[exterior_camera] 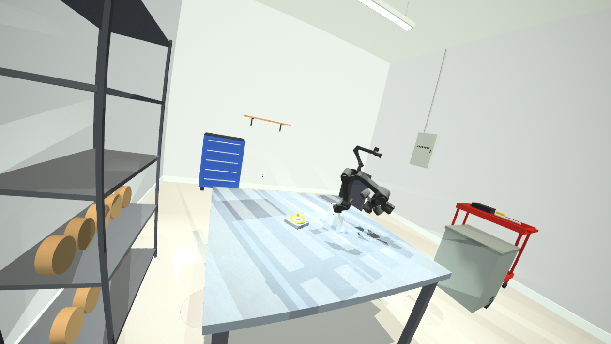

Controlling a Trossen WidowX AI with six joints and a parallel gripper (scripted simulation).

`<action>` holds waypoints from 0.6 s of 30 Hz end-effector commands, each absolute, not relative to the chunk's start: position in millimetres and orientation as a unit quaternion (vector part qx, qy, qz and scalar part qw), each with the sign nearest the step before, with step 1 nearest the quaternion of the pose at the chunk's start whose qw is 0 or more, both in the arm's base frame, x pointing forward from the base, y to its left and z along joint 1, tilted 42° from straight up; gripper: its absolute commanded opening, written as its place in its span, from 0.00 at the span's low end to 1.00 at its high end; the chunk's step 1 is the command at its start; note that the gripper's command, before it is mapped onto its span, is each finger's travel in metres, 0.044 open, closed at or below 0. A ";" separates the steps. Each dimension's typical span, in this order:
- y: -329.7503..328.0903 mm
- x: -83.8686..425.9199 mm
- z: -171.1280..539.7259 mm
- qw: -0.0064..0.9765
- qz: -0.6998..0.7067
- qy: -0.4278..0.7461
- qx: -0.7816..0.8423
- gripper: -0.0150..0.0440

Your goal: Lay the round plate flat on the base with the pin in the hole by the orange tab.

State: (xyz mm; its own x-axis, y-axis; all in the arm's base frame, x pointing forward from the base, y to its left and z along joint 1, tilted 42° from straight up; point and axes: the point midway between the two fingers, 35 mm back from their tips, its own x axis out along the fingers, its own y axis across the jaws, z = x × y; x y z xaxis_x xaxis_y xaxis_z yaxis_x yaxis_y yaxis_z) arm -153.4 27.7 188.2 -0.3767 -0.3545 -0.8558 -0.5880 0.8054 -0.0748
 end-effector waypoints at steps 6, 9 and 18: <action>71.1 -152.2 190.1 0.469 0.149 0.838 -0.237 0.67; 92.4 -147.4 190.7 0.467 0.163 0.843 -0.212 0.53; 153.2 -114.1 190.8 0.464 0.195 0.853 -0.135 0.25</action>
